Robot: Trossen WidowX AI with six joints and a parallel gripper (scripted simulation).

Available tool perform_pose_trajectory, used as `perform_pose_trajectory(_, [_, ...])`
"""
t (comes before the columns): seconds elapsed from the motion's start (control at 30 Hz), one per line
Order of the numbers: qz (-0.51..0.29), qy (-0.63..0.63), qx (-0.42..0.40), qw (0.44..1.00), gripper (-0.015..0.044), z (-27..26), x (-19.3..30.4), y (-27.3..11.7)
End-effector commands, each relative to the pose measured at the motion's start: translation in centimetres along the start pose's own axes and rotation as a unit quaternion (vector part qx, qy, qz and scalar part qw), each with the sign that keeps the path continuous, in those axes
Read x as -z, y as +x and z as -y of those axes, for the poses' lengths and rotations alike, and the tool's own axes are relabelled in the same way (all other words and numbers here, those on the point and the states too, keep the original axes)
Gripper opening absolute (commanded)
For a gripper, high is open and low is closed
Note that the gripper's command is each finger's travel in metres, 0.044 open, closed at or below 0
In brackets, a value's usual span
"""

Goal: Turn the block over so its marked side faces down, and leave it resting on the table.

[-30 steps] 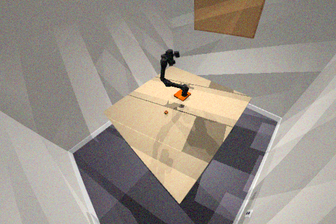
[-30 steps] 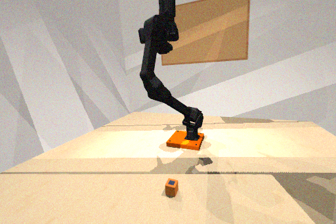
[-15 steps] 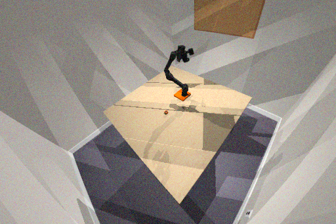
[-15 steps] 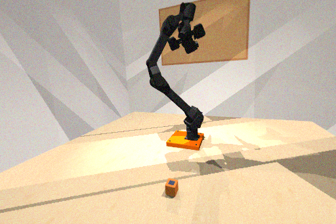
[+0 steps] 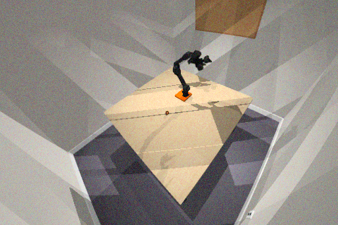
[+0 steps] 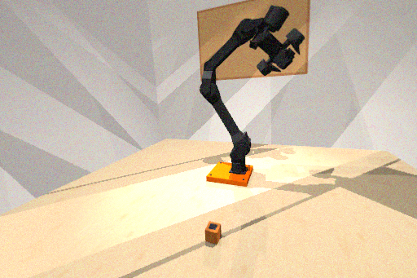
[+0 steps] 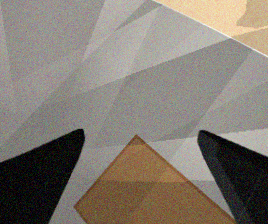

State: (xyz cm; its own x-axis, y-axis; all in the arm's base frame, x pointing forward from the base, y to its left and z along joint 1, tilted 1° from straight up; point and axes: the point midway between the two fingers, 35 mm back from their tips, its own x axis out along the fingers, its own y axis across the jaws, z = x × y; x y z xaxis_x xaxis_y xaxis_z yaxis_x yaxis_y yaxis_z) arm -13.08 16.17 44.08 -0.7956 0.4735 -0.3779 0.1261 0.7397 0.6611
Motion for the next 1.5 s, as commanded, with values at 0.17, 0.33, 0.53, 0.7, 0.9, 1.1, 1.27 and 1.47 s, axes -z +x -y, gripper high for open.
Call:
perform_pose_trajectory(0.17, [0.221,-0.044,-0.025,0.974,0.0440,-4.8,-14.8,-1.0])
perform_pose_trajectory(0.33, [0.318,-0.053,-0.003,0.947,0.0440,-5.1,-22.0,-4.1])
perform_pose_trajectory(0.53, [0.404,-0.038,0.037,0.913,0.0440,-3.6,-29.7,-9.3])
perform_pose_trajectory(0.7, [0.447,-0.015,0.069,0.892,0.0440,-1.1,-34.2,-13.5])
perform_pose_trajectory(0.9, [0.494,0.012,0.137,0.859,0.0440,4.1,-39.0,-19.5])
perform_pose_trajectory(1.1, [0.511,0.051,0.207,0.833,0.0440,11.0,-41.7,-25.1])
perform_pose_trajectory(1.27, [0.495,0.070,0.274,0.822,0.0440,17.6,-42.7,-29.2])
perform_pose_trajectory(1.47, [0.449,0.092,0.339,0.822,0.0440,25.5,-42.4,-32.4])
